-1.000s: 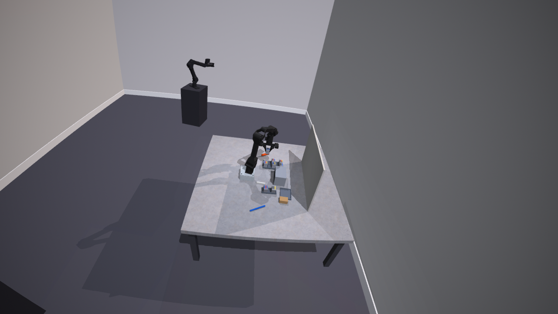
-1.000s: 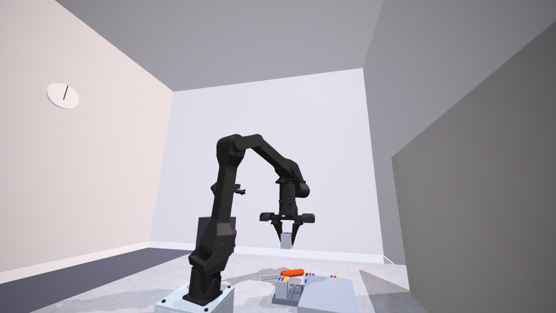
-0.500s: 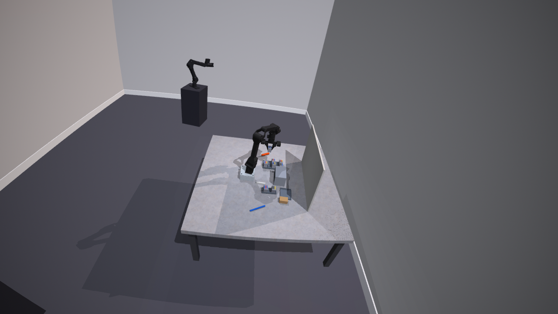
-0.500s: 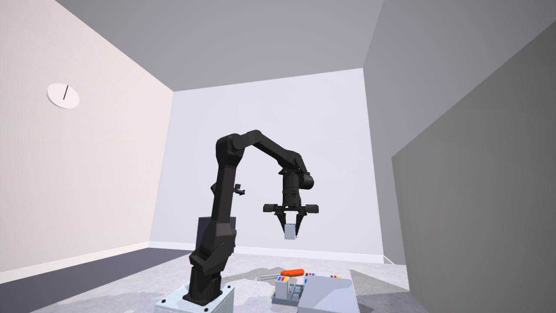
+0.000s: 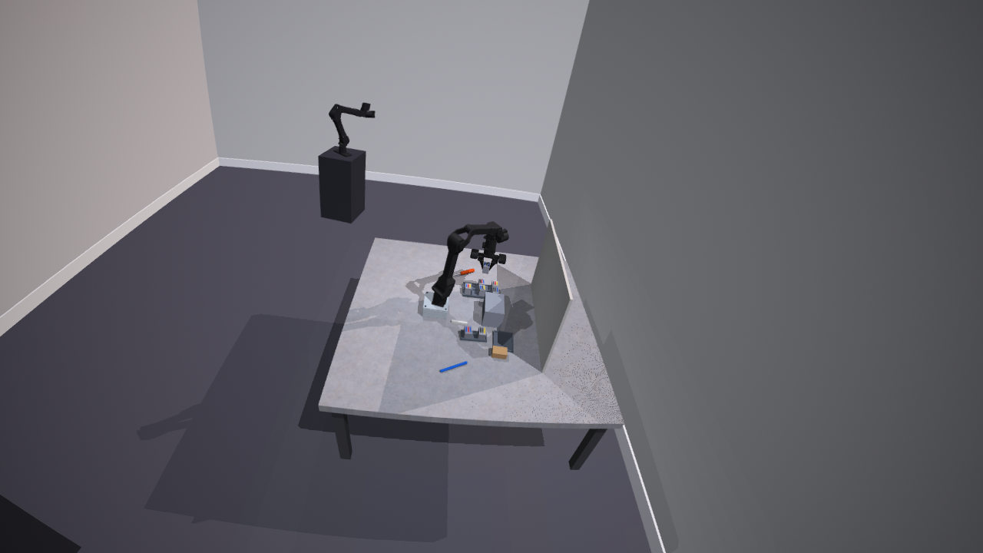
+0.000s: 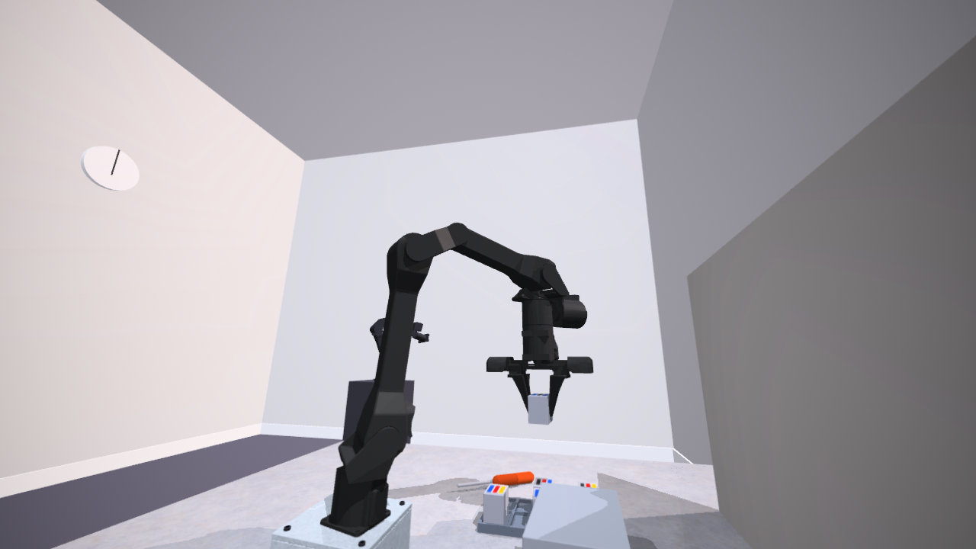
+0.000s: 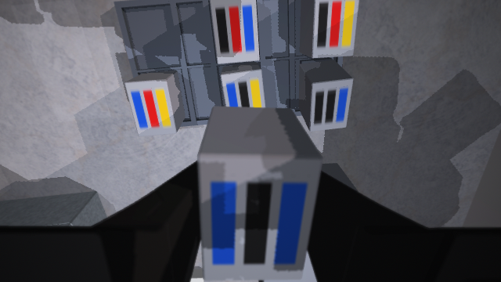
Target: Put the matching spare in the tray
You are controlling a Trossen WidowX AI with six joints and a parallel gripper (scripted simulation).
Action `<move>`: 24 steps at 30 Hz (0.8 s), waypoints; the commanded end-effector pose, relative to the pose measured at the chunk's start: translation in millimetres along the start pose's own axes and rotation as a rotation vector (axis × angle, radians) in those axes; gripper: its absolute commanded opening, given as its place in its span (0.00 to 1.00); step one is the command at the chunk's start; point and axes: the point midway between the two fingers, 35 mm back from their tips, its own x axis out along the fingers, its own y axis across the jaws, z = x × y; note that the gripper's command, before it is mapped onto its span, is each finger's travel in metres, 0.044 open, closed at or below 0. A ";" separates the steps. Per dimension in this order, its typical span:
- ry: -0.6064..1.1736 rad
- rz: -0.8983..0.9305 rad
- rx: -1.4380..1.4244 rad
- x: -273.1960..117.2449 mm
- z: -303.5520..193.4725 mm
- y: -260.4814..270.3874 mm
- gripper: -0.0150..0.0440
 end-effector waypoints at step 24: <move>0.014 -0.010 0.030 2.9 -96.5 -94.5 0.25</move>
